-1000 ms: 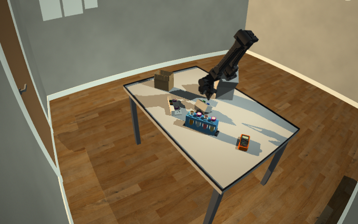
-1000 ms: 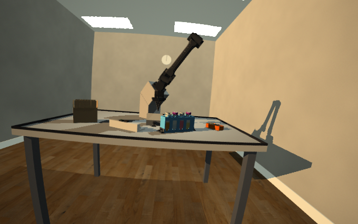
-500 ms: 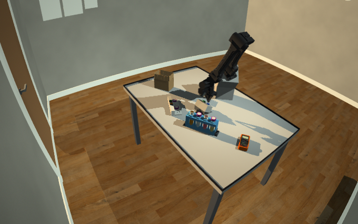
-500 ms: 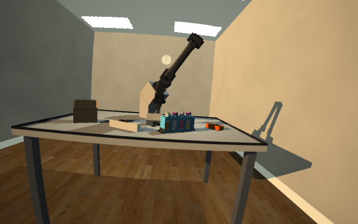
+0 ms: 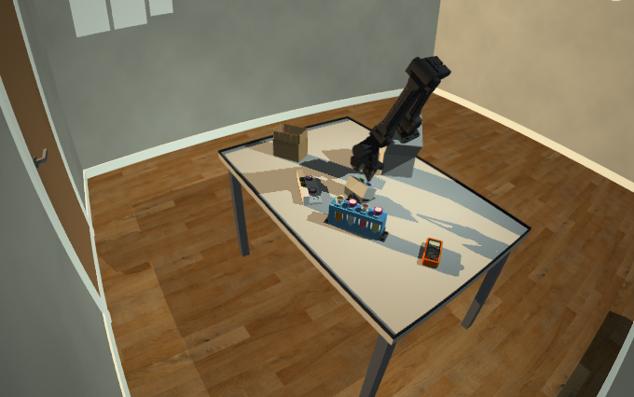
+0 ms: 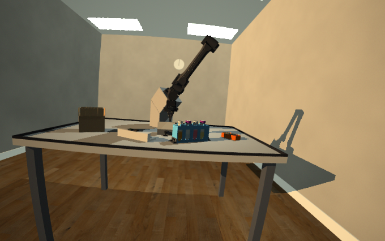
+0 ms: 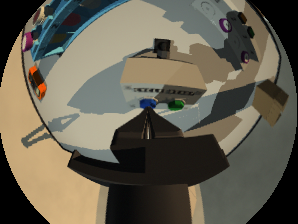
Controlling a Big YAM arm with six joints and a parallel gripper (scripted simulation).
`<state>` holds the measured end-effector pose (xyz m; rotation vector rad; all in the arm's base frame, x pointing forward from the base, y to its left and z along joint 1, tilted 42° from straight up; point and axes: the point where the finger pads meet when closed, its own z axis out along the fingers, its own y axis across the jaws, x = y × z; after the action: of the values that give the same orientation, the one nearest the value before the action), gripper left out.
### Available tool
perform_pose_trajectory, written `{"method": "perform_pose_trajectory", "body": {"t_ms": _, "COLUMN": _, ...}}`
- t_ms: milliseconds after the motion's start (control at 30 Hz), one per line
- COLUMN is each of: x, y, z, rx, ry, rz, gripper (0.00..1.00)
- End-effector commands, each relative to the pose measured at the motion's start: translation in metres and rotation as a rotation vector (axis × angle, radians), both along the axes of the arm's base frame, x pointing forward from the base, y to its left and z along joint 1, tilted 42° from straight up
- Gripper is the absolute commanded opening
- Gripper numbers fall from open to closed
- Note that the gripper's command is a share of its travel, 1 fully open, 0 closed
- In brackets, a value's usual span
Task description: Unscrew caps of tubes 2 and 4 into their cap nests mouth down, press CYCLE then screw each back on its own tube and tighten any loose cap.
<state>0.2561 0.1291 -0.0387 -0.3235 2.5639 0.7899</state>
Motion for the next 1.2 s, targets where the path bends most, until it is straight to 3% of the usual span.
{"method": "perform_pose_trajectory", "body": {"t_ms": 0, "x": -0.002, "y": -0.001, "z": 0.003, "rx": 0.004, "ry": -0.01, "rz": -0.011, "gripper": 0.0}}
{"method": "perform_pose_trajectory", "body": {"t_ms": 567, "x": -0.007, "y": 0.003, "z": -0.003, "rx": 0.0, "ry": 0.01, "rz": 0.0, "gripper": 0.0}}
{"method": "perform_pose_trajectory", "body": {"t_ms": 1167, "x": 0.004, "y": 0.01, "z": -0.008, "rx": 0.002, "ry": -0.002, "rz": 0.0, "gripper": 0.0}}
